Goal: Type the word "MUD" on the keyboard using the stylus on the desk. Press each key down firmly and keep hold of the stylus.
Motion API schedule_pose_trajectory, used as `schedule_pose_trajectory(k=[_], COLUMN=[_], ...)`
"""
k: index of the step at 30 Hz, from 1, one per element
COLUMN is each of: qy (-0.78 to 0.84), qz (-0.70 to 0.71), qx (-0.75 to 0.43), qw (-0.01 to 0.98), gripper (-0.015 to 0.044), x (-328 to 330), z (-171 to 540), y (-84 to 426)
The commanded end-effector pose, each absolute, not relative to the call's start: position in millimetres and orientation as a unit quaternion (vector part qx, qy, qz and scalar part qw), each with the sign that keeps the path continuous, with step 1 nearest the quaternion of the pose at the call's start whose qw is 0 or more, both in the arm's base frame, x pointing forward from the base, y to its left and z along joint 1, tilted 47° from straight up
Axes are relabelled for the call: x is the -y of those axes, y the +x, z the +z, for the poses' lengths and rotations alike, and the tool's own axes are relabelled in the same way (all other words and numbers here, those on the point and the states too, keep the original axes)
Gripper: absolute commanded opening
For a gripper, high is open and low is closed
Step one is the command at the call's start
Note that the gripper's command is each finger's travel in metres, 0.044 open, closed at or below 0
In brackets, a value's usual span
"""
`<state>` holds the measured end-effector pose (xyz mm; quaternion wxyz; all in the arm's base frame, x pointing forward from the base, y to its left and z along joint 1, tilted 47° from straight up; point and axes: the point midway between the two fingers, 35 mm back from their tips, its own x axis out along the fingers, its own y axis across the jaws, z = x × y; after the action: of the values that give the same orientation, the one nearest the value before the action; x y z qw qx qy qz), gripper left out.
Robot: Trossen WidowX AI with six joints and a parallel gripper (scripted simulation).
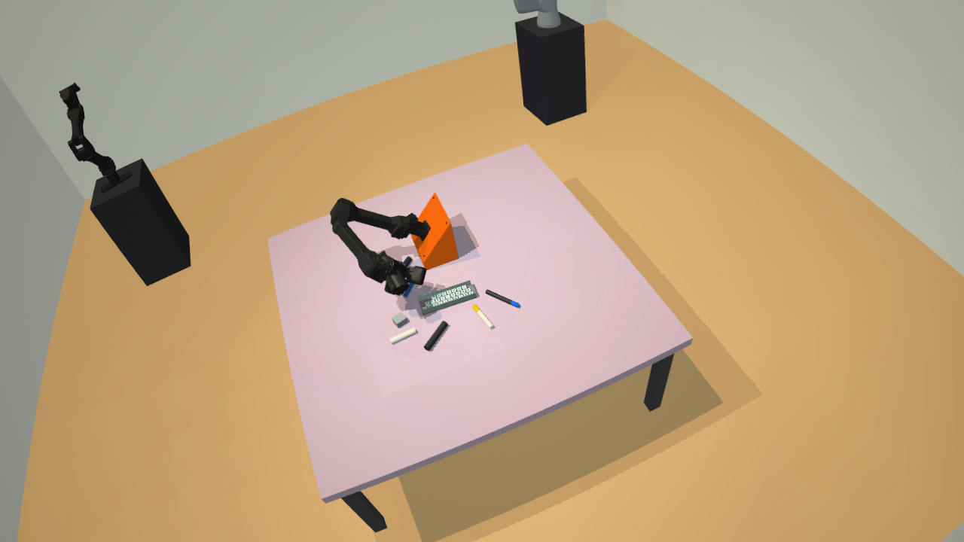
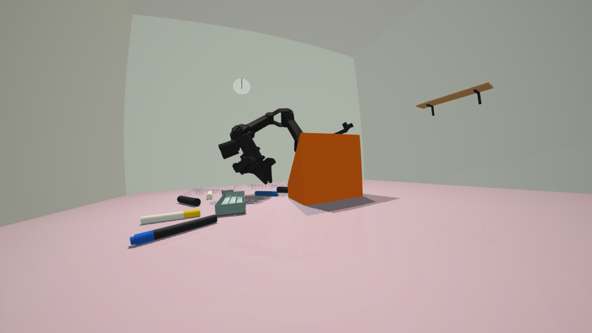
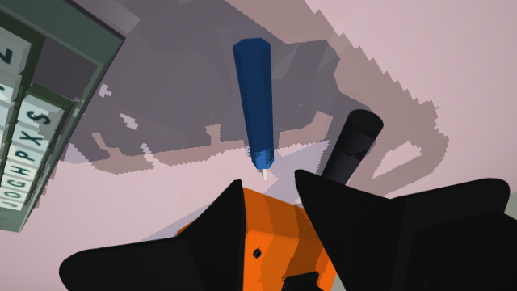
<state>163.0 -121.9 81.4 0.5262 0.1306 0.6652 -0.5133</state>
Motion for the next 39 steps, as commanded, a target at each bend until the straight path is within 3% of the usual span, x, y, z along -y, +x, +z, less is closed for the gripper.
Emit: schedule_pose_trajectory(k=[1,39], qy=[0.127,0.127], qz=[-0.513,-0.513], qx=[-0.667,-0.667], qw=[0.525,0.525], gripper=[0.0150,0.0150], x=[124,145], z=[78,59], y=[161,159])
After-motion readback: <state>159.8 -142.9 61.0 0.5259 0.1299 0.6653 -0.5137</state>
